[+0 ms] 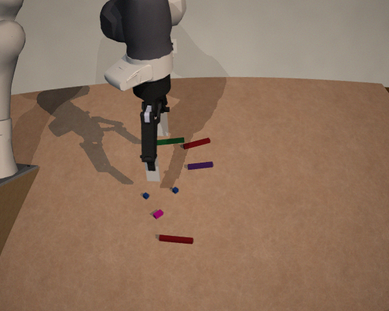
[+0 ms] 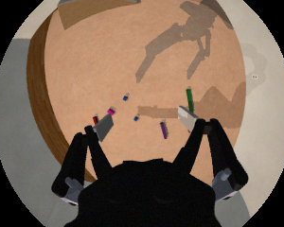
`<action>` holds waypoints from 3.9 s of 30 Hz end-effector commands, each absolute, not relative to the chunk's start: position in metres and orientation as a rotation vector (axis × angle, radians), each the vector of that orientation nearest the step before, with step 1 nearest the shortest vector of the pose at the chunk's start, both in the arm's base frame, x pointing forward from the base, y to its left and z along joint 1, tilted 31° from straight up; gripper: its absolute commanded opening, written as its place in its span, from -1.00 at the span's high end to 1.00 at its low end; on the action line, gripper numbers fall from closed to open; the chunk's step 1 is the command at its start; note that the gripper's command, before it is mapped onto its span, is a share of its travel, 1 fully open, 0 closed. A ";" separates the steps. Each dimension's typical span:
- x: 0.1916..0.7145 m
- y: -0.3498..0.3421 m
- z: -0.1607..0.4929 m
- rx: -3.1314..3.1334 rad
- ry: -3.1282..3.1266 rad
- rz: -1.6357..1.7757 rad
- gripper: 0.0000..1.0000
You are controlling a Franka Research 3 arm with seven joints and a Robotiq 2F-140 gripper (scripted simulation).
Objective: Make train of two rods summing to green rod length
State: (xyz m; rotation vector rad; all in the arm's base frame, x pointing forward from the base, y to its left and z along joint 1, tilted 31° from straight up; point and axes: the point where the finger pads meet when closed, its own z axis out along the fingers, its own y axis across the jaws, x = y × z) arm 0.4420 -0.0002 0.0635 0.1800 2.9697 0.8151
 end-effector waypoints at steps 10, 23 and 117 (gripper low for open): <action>0.439 -0.006 0.061 -0.262 2.885 0.783 -1.00; 0.436 -0.010 0.060 -0.537 2.803 0.747 -1.00; 0.415 -0.037 0.051 -2.067 1.641 0.353 -1.00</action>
